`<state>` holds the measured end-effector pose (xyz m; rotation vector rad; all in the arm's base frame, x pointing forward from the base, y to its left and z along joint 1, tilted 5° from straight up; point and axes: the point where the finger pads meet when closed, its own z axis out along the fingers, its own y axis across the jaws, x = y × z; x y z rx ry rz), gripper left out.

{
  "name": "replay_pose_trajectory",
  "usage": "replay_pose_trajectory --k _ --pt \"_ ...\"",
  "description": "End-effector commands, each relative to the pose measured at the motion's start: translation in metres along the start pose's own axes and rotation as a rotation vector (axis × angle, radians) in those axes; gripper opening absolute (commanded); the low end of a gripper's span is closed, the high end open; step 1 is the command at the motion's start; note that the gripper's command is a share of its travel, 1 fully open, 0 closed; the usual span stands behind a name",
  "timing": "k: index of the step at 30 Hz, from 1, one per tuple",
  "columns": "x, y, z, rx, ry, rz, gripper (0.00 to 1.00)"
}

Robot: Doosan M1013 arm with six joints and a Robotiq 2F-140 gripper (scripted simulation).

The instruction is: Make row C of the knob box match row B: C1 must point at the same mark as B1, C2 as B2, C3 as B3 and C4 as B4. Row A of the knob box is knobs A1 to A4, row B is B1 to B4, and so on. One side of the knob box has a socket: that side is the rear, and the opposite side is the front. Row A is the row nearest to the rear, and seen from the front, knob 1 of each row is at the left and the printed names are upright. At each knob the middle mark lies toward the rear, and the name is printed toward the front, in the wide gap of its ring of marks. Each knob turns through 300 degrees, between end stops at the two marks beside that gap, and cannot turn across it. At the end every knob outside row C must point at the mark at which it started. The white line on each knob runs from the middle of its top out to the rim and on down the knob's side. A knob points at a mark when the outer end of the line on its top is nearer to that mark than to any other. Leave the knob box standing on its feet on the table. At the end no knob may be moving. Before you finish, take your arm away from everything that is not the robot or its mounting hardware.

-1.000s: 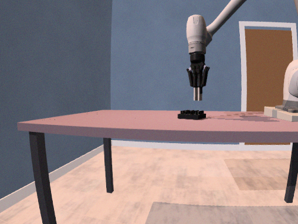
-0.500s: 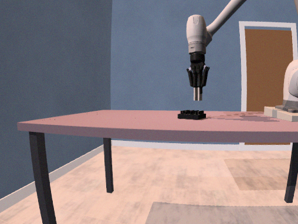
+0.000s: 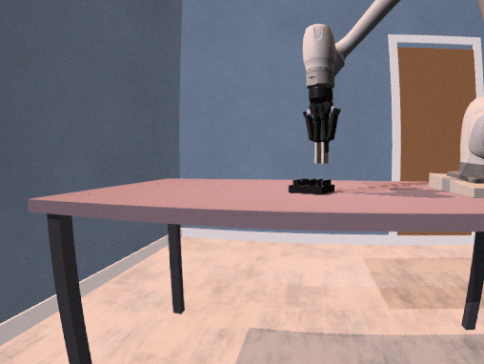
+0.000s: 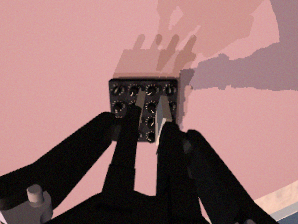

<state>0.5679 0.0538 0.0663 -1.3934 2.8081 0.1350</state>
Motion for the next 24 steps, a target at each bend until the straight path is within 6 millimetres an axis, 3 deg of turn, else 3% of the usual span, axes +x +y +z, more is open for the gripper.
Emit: replay_pose_trajectory --k 1,24 --pt "0.000 0.000 0.000 0.000 0.000 0.000 0.12" --pt "0.000 0.000 0.013 0.000 0.000 0.000 0.12"
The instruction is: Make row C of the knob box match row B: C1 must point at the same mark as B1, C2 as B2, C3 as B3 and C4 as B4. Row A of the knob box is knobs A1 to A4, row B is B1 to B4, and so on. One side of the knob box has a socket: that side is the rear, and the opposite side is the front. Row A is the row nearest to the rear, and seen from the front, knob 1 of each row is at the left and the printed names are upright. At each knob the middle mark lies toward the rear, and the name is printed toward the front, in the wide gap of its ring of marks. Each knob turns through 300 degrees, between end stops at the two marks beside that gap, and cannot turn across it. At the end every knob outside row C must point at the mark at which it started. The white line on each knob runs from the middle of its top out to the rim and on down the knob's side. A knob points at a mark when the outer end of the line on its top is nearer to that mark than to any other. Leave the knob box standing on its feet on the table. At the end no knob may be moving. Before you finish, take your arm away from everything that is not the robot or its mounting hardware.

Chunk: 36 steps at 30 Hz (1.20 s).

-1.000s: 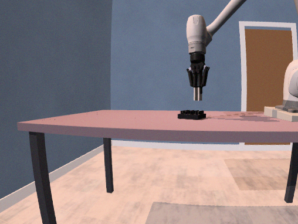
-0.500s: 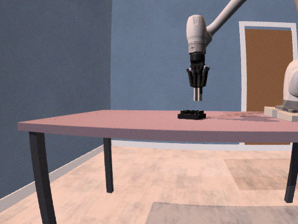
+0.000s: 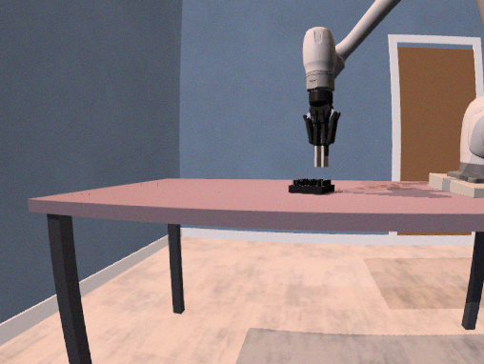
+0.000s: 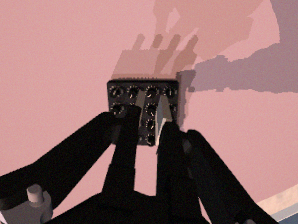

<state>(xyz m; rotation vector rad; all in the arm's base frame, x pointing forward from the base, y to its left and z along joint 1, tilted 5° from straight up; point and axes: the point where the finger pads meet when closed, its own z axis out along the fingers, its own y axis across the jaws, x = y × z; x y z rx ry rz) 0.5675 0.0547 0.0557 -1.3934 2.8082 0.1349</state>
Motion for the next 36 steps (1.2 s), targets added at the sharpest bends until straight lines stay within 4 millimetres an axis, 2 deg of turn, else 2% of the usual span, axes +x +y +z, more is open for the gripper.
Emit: replay_pose_trajectory --k 1,23,36 --pt "0.000 0.000 0.003 0.000 0.000 0.000 0.12" --pt "0.000 0.000 0.028 0.000 0.000 0.000 0.12" --pt "0.000 0.000 0.033 0.000 0.000 0.000 0.12"
